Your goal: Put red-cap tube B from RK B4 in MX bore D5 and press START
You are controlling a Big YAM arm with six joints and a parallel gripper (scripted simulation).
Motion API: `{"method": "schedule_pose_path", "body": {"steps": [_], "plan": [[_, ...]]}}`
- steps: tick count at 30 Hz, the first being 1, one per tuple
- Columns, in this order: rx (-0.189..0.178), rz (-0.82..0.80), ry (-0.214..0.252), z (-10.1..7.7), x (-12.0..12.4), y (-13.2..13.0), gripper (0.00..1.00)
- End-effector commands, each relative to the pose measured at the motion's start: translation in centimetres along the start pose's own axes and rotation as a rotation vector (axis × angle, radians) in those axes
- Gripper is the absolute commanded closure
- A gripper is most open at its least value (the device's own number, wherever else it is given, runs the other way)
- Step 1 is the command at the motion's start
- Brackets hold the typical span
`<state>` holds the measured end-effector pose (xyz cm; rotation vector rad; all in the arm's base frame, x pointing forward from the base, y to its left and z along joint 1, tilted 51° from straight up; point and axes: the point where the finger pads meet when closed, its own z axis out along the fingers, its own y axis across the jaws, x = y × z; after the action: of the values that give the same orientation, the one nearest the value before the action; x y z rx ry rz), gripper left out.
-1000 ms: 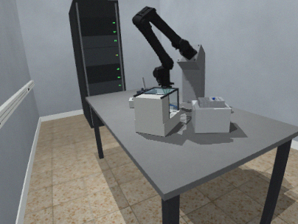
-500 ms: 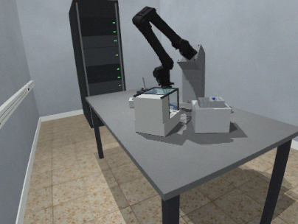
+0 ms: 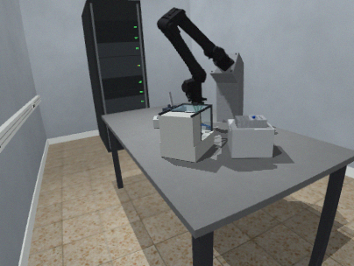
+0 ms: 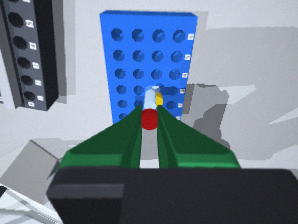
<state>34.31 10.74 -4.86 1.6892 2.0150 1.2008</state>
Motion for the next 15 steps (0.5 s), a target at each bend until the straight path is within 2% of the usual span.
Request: {"method": "schedule_pose_path", "body": {"steps": [1, 9, 10, 12, 15], "plan": [[0.024, 0.009, -0.012, -1.7, -0.2, -1.4, 0.91], [0.023, 0.008, -0.012, -2.6, -0.2, -1.5, 0.91], [0.000, -0.001, -0.009, -2.2, -0.3, -0.2, 0.91], [0.023, 0.008, -0.011, -3.1, -0.2, -1.5, 0.91], [0.022, 0.008, -0.011, -3.5, -0.1, -1.5, 0.91]]}}
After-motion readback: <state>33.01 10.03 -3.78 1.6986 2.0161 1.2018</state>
